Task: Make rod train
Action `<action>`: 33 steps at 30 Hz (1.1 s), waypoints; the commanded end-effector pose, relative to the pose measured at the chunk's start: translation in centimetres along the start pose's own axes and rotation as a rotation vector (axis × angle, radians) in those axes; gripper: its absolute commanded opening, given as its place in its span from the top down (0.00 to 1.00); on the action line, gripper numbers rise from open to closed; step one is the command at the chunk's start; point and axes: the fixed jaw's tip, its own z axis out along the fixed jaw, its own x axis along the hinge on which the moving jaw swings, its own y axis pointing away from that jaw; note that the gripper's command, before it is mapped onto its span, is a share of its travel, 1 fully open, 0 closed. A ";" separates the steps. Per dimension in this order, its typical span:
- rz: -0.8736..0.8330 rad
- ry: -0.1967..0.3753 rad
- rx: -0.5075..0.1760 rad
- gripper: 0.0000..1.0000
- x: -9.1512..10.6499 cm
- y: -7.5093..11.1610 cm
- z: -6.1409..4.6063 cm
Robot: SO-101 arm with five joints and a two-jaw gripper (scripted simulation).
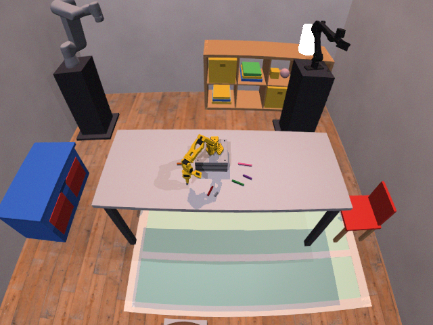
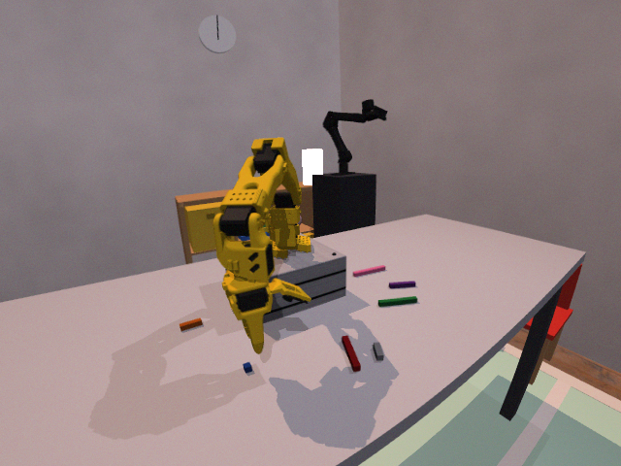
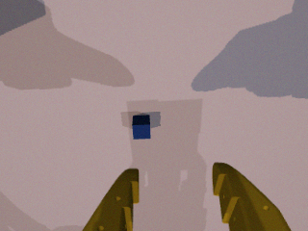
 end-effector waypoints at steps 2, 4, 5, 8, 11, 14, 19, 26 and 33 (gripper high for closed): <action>0.017 0.000 0.005 0.83 -1.5 -0.8 -0.3; 0.027 0.000 0.005 0.83 -2.3 -1.3 -0.3; 0.033 0.000 0.005 0.83 -2.7 -1.5 -0.3; 0.051 -0.001 0.005 0.82 -4.1 -2.1 -0.2; 0.072 -0.002 0.005 0.82 -5.7 -2.7 -0.2; 0.079 -0.003 0.005 0.82 -6.3 -2.9 -0.2; 0.119 -0.004 0.004 0.82 -9.6 -3.6 -0.1; 0.180 -0.007 0.003 0.82 -14.6 -3.9 0.0; 0.224 -0.008 0.002 0.82 -18.1 -3.4 0.0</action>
